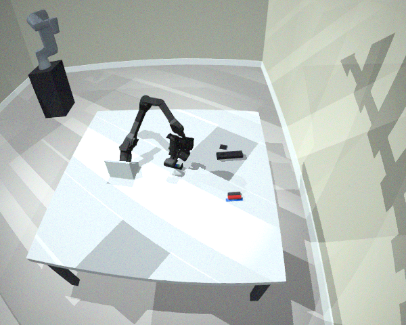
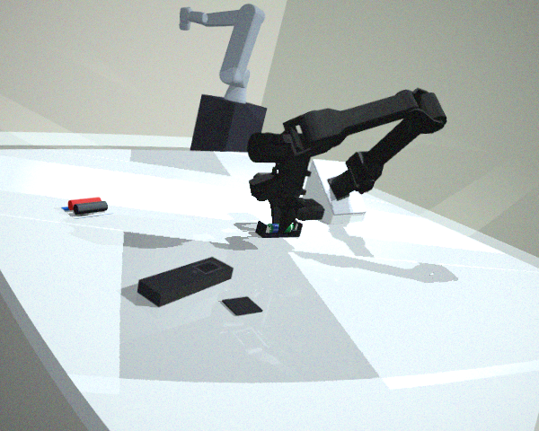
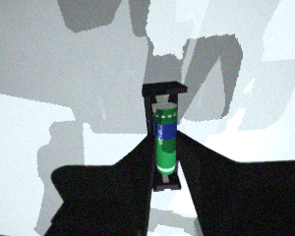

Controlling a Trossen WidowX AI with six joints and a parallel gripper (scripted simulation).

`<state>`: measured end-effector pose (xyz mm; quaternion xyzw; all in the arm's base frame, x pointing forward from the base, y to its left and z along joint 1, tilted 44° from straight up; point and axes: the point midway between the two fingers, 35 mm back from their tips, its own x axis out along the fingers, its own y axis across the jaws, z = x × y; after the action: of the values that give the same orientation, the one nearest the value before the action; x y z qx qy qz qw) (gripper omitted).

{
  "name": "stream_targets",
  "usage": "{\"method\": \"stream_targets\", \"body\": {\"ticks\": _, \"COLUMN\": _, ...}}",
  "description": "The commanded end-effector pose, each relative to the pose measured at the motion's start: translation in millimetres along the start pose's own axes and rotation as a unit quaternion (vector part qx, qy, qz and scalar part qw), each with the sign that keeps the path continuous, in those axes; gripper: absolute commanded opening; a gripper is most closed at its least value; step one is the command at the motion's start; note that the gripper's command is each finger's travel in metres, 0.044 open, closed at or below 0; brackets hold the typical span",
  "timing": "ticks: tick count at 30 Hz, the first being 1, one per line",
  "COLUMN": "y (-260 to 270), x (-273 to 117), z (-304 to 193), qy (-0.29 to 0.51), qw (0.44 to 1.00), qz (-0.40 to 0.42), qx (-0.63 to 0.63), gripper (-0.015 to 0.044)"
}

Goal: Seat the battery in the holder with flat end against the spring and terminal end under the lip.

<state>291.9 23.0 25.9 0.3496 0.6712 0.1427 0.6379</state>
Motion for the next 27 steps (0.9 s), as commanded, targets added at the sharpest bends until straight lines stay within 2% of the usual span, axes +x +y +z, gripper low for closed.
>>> {"method": "stream_targets", "body": {"ticks": 1, "y": 1, "x": 0, "z": 0, "qy": -0.007, "qw": 1.000, "qz": 0.000, "qx": -0.004, "gripper": 0.0059}}
{"method": "stream_targets", "body": {"ticks": 27, "y": 1, "x": 1, "z": -13, "qy": -0.013, "qw": 1.000, "qz": 0.000, "qx": -0.003, "gripper": 0.0059}}
